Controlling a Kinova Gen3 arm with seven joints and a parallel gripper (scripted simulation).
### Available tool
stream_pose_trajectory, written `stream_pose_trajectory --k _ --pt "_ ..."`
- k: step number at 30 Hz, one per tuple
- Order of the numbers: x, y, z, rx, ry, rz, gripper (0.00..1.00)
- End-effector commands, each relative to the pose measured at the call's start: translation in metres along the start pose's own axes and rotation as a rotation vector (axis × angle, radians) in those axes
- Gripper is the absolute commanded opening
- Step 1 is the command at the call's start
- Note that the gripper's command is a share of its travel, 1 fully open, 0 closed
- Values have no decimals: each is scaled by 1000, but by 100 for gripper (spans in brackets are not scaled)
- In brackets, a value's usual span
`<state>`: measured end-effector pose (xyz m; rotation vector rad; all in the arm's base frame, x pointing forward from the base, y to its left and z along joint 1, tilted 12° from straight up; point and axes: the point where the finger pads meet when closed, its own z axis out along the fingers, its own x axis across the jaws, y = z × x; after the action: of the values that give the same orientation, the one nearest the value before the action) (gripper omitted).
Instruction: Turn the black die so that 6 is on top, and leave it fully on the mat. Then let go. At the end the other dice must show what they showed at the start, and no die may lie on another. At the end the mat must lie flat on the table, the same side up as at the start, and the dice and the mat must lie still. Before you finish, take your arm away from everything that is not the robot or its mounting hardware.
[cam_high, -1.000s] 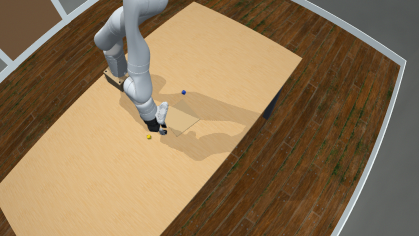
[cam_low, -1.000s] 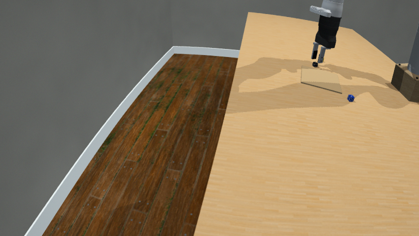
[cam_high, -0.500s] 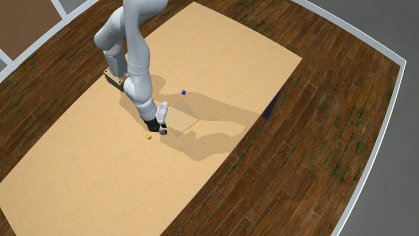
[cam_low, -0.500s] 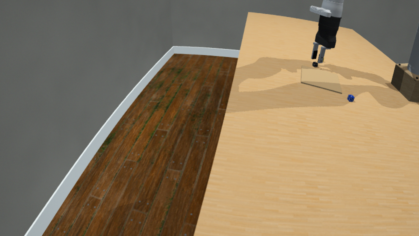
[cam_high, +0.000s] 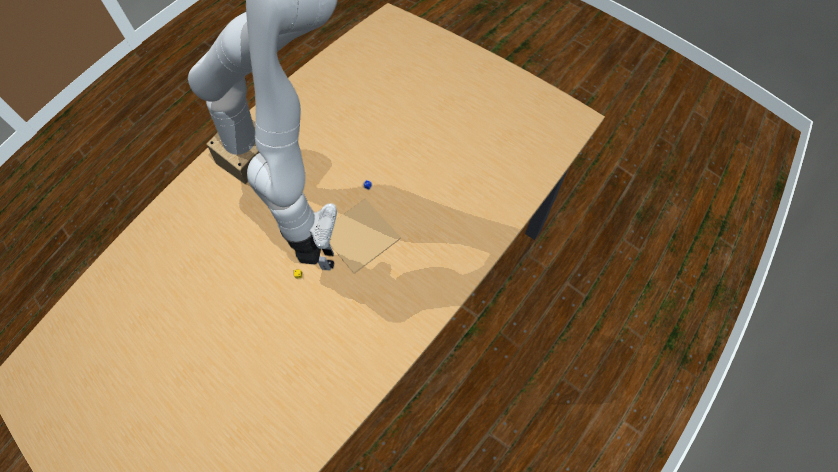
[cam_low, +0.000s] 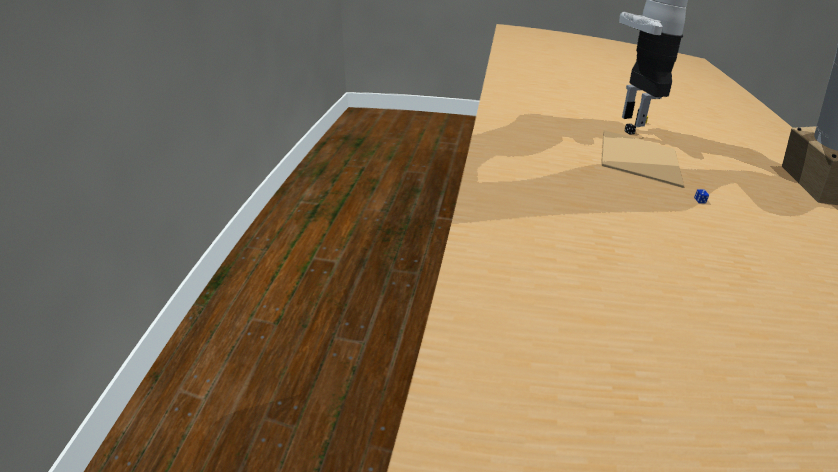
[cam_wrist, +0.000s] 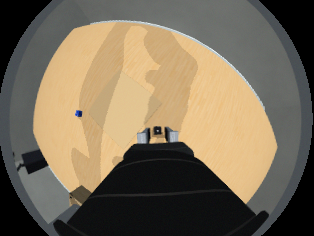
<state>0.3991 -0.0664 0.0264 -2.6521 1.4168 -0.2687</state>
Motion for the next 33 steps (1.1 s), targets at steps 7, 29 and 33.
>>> stream_pose_trajectory --k 7,29,33 --pt "0 0 7 0 0 1 64" --pt "0 0 19 0 0 1 64" --pt "0 0 19 0 0 1 64"
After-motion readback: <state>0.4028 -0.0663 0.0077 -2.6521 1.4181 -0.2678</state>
